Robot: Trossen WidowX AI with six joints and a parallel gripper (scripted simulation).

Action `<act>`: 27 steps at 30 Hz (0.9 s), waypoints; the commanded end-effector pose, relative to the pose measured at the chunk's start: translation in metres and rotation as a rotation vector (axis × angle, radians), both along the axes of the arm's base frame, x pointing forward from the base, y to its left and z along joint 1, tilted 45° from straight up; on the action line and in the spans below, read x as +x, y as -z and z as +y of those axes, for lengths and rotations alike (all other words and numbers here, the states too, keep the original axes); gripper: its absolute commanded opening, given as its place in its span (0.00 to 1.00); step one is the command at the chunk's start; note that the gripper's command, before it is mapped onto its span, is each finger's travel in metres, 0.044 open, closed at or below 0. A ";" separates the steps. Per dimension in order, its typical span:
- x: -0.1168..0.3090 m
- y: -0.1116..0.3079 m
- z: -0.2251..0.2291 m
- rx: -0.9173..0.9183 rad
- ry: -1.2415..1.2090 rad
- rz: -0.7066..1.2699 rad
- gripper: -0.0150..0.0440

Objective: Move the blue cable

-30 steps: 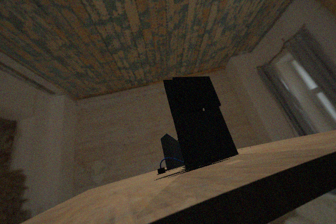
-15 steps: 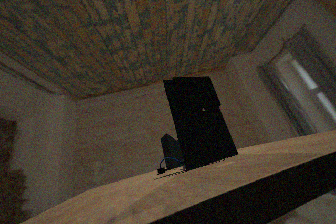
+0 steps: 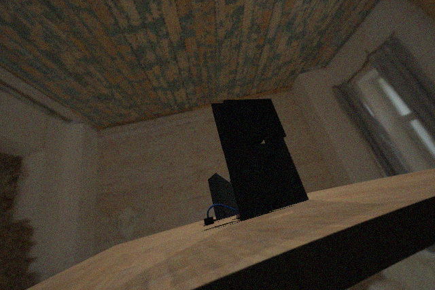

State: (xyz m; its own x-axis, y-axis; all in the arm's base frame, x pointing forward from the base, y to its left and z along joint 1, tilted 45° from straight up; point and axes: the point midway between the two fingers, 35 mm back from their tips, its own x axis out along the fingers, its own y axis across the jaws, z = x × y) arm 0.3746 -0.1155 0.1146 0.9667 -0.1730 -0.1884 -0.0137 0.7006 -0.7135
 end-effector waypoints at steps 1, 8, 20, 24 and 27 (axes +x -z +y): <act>-0.003 0.000 0.000 -0.001 -0.004 0.007 1.00; -0.007 -0.002 -0.002 -0.001 -0.004 0.007 1.00; -0.013 -0.006 -0.005 -0.001 -0.004 0.008 1.00; -0.013 -0.009 -0.004 -0.001 -0.004 0.008 1.00; -0.012 -0.011 -0.003 -0.001 -0.004 0.008 1.00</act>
